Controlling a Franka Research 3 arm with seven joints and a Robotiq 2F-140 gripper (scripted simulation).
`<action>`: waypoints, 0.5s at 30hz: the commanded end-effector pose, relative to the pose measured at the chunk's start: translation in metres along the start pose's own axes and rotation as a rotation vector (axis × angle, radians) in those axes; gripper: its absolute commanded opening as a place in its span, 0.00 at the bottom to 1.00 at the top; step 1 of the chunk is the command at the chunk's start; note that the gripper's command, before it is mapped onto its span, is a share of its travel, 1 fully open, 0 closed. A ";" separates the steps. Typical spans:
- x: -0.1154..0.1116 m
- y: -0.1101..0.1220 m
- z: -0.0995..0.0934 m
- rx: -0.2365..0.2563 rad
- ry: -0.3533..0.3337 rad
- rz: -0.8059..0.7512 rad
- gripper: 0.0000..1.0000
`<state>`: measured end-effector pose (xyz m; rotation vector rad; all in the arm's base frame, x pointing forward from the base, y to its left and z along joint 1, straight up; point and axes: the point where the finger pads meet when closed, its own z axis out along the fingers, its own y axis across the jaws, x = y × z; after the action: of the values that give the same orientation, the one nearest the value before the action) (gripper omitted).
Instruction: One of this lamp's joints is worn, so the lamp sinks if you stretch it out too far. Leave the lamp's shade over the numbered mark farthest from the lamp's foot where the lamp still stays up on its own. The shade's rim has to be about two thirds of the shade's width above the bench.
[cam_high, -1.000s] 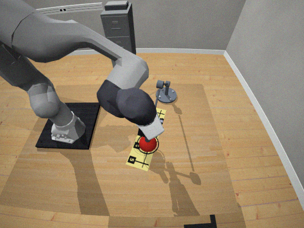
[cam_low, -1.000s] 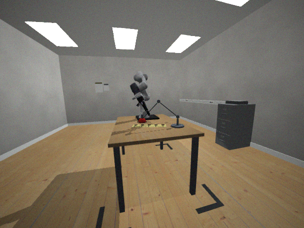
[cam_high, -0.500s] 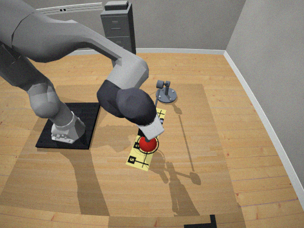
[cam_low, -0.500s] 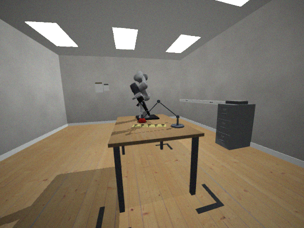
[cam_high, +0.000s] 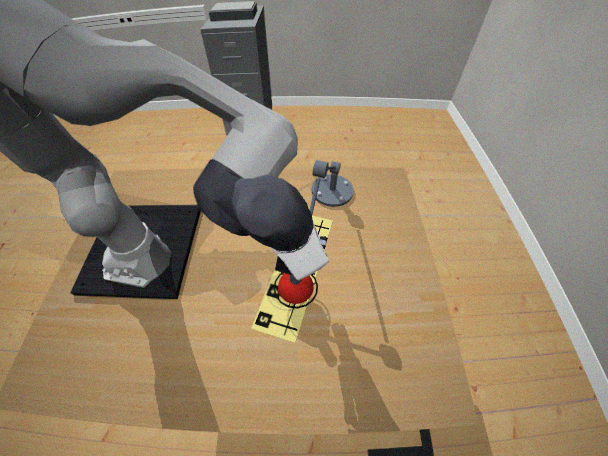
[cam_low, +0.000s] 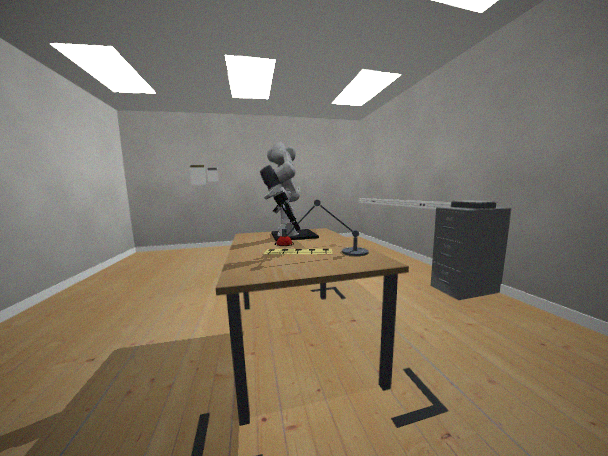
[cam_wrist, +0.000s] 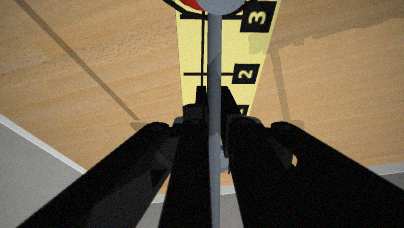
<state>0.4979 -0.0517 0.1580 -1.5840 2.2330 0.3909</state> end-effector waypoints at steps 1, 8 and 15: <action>0.008 -0.006 -0.005 0.019 0.005 0.003 0.10; 0.008 -0.006 -0.006 0.019 0.005 0.003 0.10; 0.011 -0.008 -0.009 0.019 0.005 0.003 0.10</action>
<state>0.4982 -0.0528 0.1589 -1.5834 2.2325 0.3919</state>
